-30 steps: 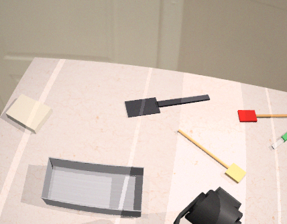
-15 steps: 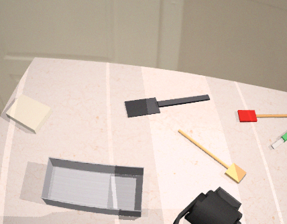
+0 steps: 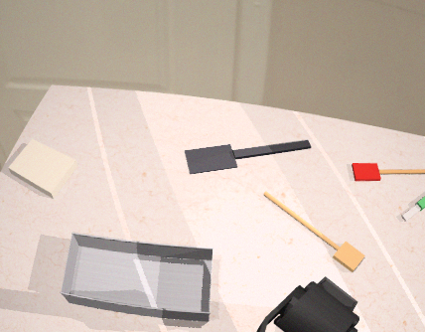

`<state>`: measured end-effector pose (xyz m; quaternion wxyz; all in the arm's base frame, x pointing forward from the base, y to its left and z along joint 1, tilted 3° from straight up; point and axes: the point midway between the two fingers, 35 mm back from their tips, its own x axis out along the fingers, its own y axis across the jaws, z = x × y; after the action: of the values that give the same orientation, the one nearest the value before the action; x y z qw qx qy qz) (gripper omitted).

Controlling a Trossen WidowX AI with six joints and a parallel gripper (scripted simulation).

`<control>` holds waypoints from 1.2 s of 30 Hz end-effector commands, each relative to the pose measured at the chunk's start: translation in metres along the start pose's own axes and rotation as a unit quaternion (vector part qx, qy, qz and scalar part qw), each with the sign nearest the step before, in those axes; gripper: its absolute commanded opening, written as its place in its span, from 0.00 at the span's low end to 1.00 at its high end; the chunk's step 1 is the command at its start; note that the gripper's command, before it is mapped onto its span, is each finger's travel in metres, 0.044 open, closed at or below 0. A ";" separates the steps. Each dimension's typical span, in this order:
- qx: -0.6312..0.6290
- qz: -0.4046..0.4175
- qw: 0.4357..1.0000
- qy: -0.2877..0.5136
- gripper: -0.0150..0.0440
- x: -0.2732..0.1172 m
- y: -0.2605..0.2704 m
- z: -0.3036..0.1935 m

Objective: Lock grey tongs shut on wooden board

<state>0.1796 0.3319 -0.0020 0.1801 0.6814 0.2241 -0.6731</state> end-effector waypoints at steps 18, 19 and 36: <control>0.002 -0.004 1.000 -0.005 1.00 -0.112 -0.037 0.145; 0.002 -0.004 1.000 -0.005 1.00 -0.112 -0.037 0.145; -0.001 -0.009 1.000 -0.003 1.00 -0.162 -0.036 0.142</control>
<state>0.0414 0.2746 0.1551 0.1753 0.6774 0.2284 -0.6769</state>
